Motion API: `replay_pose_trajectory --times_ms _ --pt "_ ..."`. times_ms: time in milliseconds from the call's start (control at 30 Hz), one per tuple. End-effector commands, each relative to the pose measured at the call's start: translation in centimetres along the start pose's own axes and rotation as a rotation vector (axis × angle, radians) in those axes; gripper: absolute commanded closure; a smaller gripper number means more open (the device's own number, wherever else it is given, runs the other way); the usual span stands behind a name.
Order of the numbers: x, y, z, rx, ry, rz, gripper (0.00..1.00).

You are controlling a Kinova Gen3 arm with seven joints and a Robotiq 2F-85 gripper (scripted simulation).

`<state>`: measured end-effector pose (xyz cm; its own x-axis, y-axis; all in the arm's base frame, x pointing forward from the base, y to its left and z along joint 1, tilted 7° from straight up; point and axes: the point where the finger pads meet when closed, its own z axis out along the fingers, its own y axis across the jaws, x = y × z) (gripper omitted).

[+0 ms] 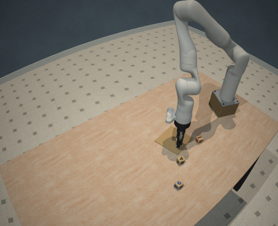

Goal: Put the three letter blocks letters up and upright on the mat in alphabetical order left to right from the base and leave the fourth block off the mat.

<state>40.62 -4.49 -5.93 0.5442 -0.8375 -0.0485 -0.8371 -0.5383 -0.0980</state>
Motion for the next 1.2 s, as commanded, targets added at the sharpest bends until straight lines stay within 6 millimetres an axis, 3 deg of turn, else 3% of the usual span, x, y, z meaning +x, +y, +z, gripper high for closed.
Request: replay_pose_trajectory --times_ms 0,33,67,600,633,1167 --pt "0.03 -0.28 0.03 0.005 0.001 0.006 0.33" --pt "0.03 -0.28 0.03 0.005 0.001 0.006 0.33" --pt "0.03 -0.28 0.03 0.005 0.001 0.006 0.54" --pt "0.03 -0.28 0.03 0.005 0.001 0.006 0.54" --pt "0.03 -0.28 0.03 0.005 0.001 0.006 0.74" --pt "0.03 -0.28 0.03 0.005 0.001 0.006 0.74"
